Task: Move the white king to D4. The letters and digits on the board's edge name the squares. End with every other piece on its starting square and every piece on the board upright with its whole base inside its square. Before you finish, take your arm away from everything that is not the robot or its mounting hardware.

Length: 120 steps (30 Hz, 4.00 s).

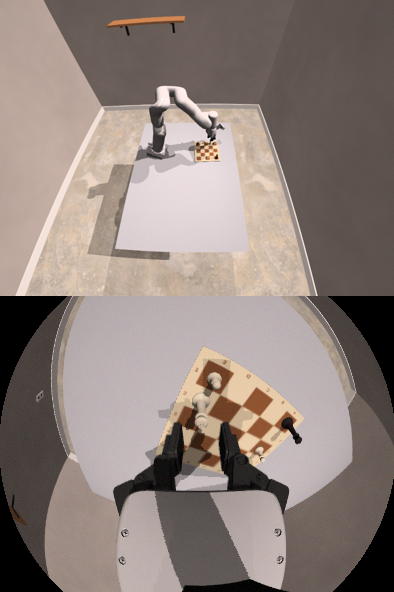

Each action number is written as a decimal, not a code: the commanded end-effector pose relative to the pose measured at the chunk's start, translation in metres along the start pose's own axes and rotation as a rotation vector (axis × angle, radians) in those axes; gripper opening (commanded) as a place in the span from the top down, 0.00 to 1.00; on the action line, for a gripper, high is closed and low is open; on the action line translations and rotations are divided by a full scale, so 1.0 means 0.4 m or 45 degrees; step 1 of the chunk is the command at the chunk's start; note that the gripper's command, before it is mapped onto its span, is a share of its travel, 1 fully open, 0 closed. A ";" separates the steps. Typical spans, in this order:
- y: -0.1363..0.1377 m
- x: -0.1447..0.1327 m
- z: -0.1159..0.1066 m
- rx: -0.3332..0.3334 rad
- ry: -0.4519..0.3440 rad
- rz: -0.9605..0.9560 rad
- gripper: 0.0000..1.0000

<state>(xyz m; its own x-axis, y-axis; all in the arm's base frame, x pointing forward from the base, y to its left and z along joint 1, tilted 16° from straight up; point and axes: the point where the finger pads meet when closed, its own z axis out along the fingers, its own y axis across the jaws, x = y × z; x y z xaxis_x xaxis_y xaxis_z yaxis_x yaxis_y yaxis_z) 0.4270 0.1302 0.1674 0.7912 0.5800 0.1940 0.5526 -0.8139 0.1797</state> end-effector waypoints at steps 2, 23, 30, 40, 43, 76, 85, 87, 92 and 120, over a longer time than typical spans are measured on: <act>0.001 0.003 -0.003 -0.001 0.005 0.000 0.58; 0.001 0.003 -0.003 -0.001 0.005 0.000 0.58; 0.001 0.003 -0.003 -0.001 0.005 0.000 0.58; 0.002 0.006 -0.003 -0.001 0.005 0.000 0.58; 0.002 0.007 -0.003 -0.001 0.005 0.000 0.58; 0.002 0.007 -0.003 -0.001 0.005 0.000 0.58; 0.002 0.007 -0.001 -0.001 0.005 0.000 0.58; 0.002 0.007 0.003 -0.001 0.005 0.000 0.58; 0.002 0.007 0.025 -0.001 0.005 0.000 0.58; 0.002 0.007 0.105 -0.001 0.005 0.000 0.58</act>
<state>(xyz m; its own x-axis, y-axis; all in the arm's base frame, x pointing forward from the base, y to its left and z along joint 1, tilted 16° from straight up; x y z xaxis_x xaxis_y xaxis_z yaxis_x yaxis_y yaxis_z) 0.4397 0.1292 0.1266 0.7911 0.5800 0.1943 0.5525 -0.8139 0.1796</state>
